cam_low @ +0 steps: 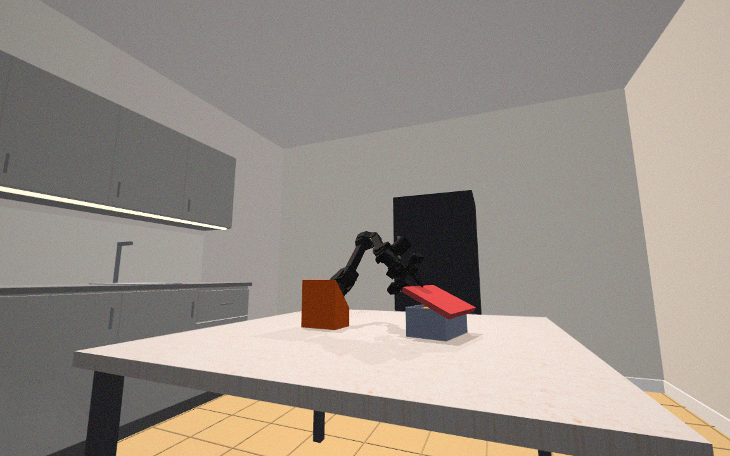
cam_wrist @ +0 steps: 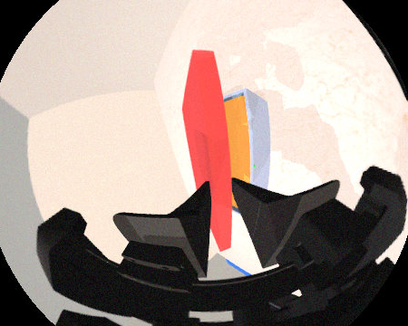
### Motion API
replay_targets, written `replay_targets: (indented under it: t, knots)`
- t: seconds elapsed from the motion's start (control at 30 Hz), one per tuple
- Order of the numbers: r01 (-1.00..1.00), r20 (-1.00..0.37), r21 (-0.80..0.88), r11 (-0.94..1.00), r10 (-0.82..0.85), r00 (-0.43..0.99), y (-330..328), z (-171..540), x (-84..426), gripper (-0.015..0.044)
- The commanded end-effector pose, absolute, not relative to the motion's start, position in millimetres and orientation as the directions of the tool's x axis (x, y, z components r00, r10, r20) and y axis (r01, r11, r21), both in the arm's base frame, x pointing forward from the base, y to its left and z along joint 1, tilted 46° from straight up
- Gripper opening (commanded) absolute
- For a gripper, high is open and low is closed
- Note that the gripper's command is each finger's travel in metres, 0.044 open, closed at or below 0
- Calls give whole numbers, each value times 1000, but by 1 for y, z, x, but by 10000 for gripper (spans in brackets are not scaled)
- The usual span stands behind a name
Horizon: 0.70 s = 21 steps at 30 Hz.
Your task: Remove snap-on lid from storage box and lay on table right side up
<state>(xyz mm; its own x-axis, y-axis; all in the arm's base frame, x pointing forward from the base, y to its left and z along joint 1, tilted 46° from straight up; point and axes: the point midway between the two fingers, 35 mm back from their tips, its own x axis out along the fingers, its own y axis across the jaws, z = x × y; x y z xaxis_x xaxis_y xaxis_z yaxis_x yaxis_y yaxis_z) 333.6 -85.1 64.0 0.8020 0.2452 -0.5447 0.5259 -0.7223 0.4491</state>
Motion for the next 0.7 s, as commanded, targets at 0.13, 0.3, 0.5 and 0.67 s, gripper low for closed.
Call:
replay_targets:
  t: [0.13,0.3,0.5,0.67]
  knots:
    - [514,-535,466,-720,234,812,-99,76,341,0]
    - [514,-535,466,-720,233,812,-104,81,343,0]
    - [514,-535,467,-719,233,812,-110,86,342,0]
    - [515,-536,467,-719,233,812,-114,91,341,0]
